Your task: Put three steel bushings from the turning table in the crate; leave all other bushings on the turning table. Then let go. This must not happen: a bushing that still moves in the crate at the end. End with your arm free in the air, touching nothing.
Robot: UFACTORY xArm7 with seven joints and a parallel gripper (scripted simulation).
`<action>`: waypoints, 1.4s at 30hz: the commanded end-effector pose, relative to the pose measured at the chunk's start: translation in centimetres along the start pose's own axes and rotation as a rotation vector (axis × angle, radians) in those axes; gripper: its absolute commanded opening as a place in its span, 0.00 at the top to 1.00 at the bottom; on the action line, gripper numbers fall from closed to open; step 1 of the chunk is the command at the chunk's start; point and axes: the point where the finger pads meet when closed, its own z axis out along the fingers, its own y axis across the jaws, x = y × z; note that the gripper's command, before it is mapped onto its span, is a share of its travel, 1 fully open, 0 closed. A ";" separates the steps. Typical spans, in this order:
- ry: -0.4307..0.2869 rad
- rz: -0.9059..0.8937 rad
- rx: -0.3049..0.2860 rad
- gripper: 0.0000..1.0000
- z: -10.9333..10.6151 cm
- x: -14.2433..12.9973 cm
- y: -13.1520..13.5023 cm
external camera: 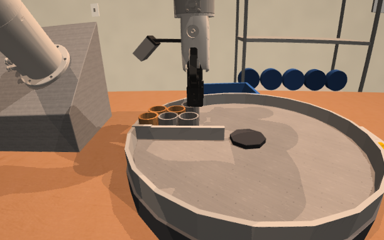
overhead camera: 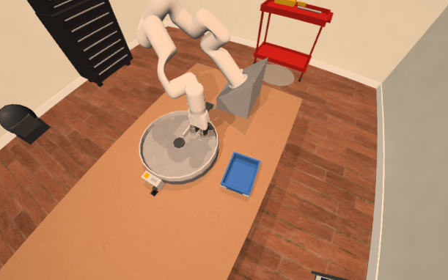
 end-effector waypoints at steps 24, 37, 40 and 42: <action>-0.003 0.000 -0.001 0.53 2.2 -0.1 0.1; -0.003 0.000 -0.001 0.53 2.3 -0.1 0.1; -0.003 0.000 -0.001 1.00 2.3 -0.1 0.1; -0.003 0.000 -0.001 1.00 2.3 -0.1 0.1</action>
